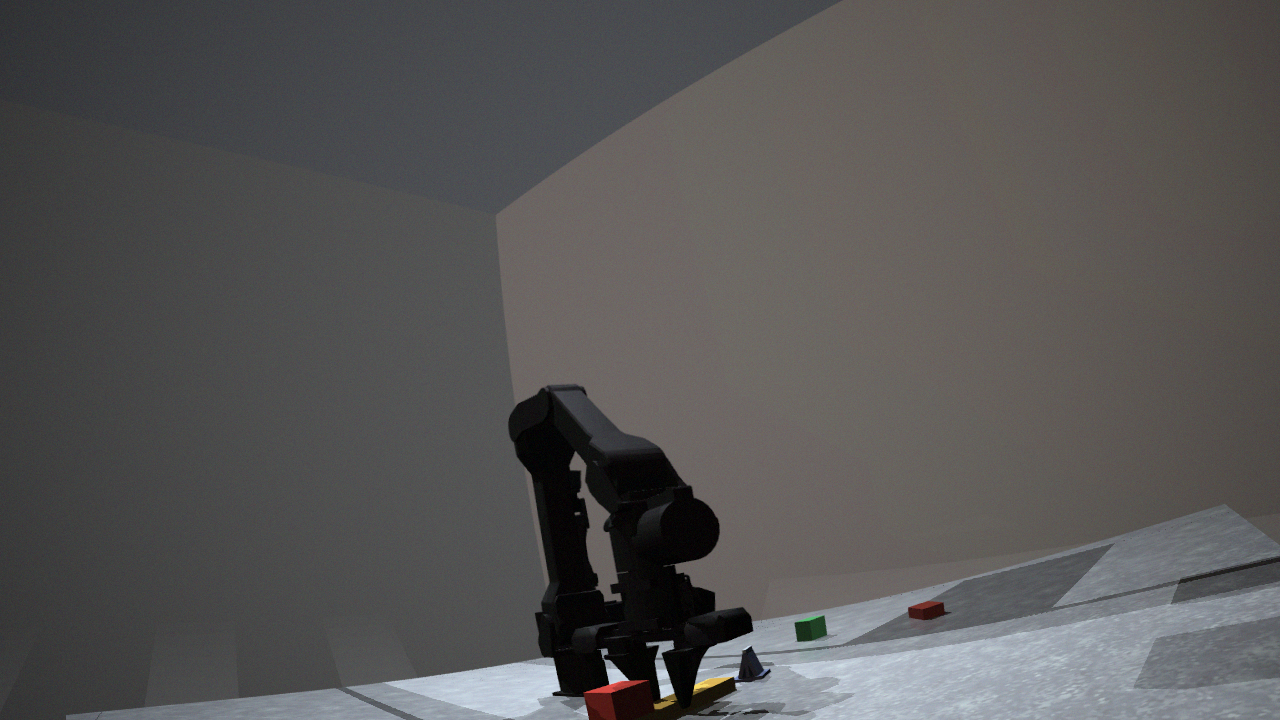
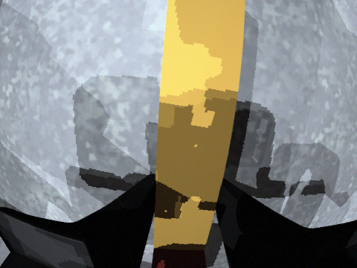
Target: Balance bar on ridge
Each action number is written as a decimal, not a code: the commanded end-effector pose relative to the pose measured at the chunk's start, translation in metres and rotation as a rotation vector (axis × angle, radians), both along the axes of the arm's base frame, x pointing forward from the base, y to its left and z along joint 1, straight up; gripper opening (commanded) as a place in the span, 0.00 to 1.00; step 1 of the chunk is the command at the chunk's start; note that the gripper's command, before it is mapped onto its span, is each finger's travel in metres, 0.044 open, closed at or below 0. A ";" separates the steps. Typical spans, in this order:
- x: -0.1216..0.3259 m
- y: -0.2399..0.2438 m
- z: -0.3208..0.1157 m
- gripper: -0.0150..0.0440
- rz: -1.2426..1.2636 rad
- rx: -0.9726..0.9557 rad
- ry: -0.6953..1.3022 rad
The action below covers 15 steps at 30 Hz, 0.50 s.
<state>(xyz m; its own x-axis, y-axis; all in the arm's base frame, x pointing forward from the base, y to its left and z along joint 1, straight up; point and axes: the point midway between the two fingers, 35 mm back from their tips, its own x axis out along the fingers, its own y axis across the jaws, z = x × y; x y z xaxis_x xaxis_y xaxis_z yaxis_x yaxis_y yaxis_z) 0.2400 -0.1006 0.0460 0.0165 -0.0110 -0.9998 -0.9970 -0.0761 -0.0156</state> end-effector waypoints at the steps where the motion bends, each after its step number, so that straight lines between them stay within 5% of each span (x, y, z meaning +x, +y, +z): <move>1: 0.001 0.000 0.006 0.25 0.000 0.000 0.000; 15: 0.003 -0.001 0.042 0.25 0.002 0.001 -0.002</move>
<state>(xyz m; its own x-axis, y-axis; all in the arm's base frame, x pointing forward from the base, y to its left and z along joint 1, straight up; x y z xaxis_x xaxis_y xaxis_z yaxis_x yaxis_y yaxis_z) 0.2414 -0.1011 0.0743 0.0028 -0.0053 -1.0000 -0.9971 -0.0762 -0.0024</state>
